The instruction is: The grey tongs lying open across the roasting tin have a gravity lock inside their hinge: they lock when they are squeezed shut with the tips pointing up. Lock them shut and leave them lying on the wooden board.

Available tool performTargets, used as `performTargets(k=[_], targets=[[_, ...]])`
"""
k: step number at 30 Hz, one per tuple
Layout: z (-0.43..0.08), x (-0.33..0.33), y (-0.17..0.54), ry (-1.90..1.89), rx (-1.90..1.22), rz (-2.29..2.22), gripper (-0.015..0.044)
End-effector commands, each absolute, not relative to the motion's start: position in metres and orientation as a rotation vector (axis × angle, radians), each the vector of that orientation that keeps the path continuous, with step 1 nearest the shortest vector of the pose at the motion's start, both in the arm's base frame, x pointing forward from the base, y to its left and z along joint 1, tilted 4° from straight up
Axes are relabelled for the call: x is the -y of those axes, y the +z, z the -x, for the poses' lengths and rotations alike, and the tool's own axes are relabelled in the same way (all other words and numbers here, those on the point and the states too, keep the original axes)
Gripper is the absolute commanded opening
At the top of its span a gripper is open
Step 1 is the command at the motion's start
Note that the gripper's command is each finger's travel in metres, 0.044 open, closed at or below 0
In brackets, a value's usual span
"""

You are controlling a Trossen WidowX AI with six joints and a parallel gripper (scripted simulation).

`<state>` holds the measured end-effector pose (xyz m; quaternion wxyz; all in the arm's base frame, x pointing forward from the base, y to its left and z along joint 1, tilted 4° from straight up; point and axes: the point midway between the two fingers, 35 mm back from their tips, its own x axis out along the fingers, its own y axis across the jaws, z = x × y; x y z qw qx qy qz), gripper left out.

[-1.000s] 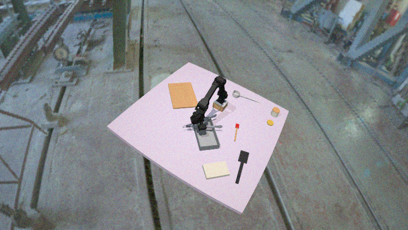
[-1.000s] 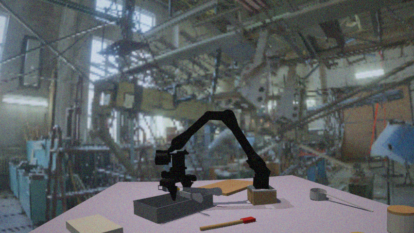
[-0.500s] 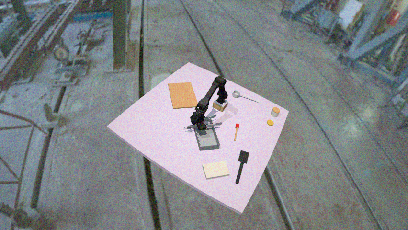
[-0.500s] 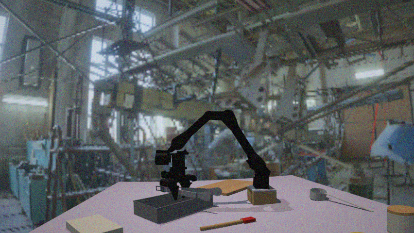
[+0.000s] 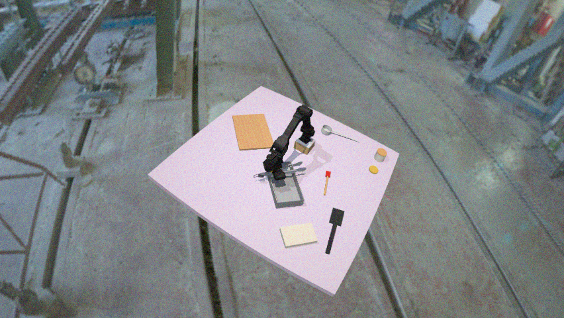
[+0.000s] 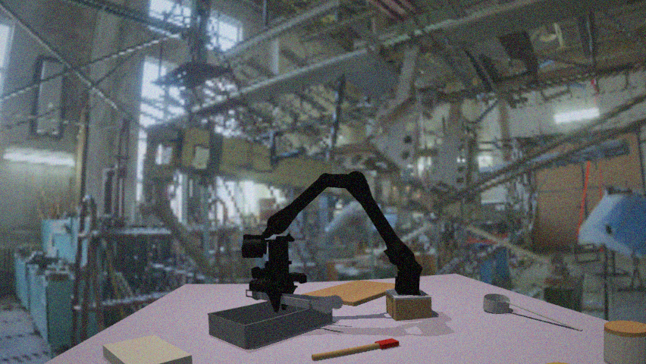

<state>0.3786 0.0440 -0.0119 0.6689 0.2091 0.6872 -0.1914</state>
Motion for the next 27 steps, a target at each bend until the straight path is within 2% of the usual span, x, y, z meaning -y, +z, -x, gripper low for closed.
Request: performTargets(k=[1,15,21,27], targets=[[-0.3790,-0.0440,-0.0114,-0.432,-1.549,-0.471,0.0108],[-0.3790,-0.0440,-0.0114,-0.432,-1.549,-0.471,0.0015],[-0.3790,-0.0440,-0.0114,-0.432,-1.549,-0.471,-0.0143],[-0.3803,-0.0438,-0.0036,-0.431,-1.549,-0.472,-0.0150]])
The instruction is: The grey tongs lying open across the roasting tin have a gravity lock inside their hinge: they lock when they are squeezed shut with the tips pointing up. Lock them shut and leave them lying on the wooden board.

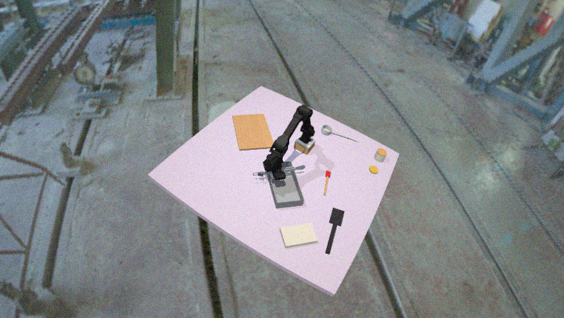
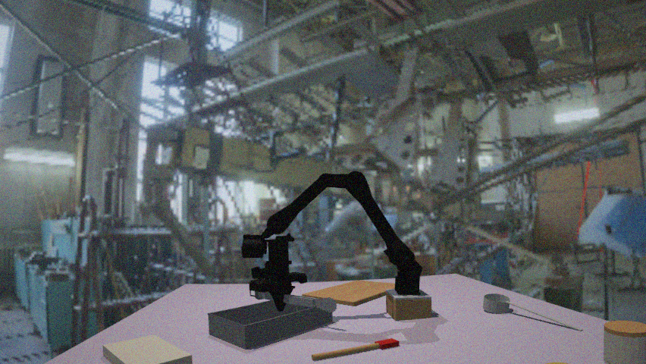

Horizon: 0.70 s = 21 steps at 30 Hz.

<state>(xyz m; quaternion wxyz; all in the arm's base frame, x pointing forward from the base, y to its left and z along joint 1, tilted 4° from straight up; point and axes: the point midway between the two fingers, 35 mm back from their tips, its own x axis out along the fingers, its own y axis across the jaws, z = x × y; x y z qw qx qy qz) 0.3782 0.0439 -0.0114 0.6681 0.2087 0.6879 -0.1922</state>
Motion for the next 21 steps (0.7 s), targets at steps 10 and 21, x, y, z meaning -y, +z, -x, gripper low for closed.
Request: performTargets(k=[10,21], targets=[[-0.381,-0.040,0.088,-0.430,-1.554,-0.475,-0.0150],[-0.380,-0.038,0.083,-0.439,-1.563,-0.469,-0.0150]])
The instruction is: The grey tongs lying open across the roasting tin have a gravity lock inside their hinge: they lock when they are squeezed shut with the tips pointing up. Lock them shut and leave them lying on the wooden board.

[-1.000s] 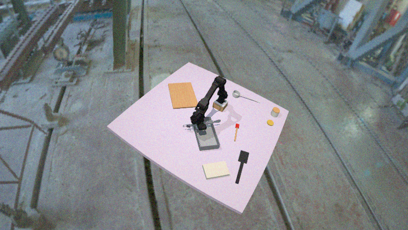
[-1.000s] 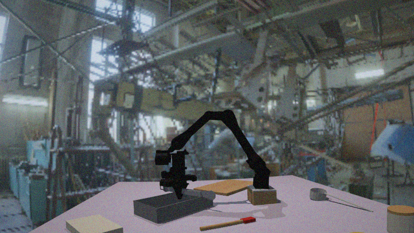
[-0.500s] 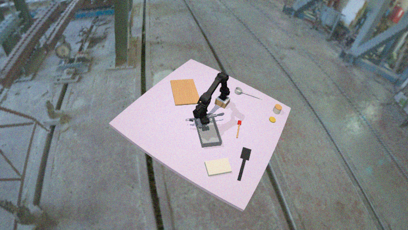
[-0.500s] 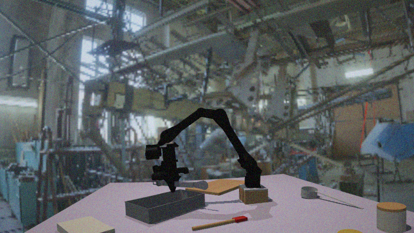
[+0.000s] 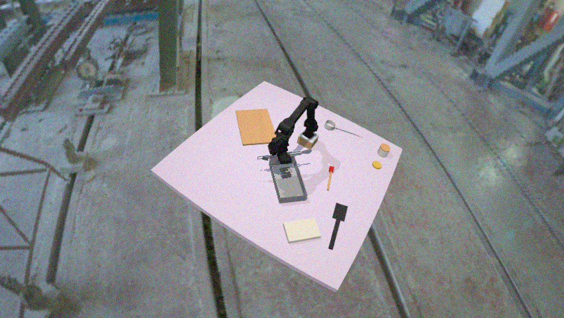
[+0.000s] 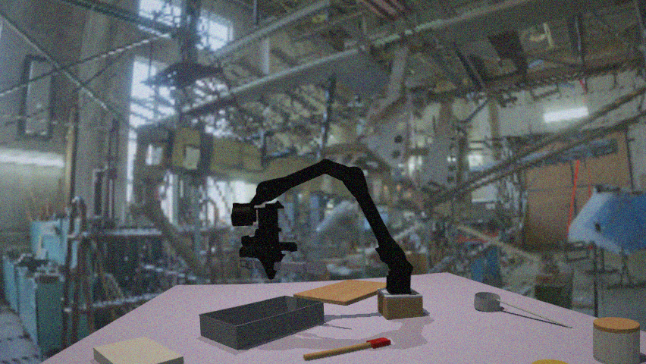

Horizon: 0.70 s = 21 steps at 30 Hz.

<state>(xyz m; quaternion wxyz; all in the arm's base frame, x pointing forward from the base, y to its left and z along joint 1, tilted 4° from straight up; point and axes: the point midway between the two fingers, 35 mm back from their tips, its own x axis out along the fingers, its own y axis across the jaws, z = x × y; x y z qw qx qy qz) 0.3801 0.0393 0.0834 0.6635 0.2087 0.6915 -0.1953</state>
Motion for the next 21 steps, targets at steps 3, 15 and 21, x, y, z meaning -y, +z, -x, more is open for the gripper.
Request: performTargets(k=[3,15,21], targets=[[-0.381,-0.029,0.084,-0.421,-1.563,-0.453,-0.0150],[-0.379,0.046,0.083,-0.275,-1.582,-0.308,-0.0150],[-0.372,0.083,0.083,-0.191,-1.588,-0.220,-0.0150]])
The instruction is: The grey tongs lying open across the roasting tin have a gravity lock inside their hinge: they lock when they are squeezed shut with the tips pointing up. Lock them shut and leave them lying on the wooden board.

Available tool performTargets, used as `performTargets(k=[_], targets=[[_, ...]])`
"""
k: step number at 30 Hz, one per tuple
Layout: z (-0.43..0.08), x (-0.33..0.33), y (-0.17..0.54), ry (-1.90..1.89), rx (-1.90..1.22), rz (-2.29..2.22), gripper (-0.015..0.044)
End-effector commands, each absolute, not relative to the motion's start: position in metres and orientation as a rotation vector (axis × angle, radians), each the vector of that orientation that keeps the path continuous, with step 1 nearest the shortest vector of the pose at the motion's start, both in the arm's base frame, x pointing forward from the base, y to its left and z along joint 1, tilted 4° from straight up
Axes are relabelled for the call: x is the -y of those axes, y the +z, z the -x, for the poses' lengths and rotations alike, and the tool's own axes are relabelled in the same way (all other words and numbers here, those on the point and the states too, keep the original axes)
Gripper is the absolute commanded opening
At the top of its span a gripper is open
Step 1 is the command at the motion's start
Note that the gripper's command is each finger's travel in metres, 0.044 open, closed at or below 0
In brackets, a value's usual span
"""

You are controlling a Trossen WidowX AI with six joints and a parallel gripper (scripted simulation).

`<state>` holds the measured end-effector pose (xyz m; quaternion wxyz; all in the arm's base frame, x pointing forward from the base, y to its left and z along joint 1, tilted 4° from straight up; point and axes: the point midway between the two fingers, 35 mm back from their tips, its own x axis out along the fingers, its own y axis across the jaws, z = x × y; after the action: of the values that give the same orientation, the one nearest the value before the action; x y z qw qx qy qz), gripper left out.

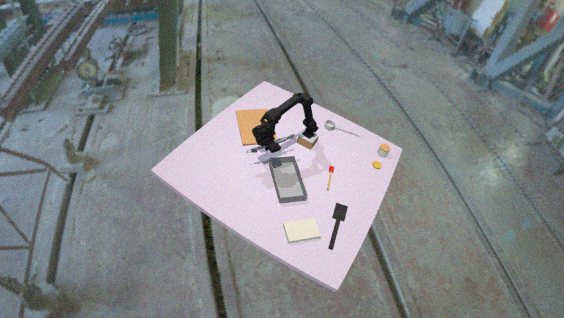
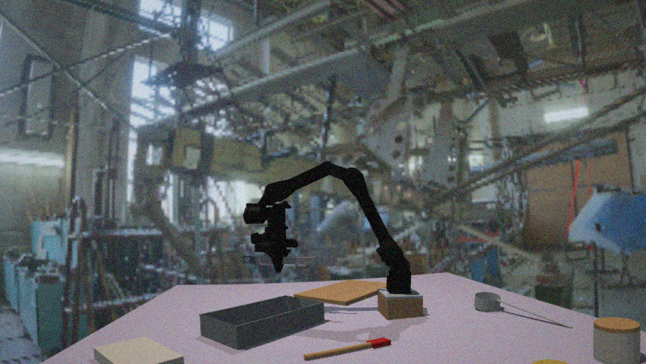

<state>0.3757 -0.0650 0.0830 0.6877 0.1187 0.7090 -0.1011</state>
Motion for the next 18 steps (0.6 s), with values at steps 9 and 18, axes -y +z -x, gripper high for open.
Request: performTargets(k=[9,18], targets=[[-0.355,0.138,0.083,-0.065,-1.595,-0.090,-0.0150],[-0.333,0.186,0.084,0.052,-1.596,0.029,-0.0150]])
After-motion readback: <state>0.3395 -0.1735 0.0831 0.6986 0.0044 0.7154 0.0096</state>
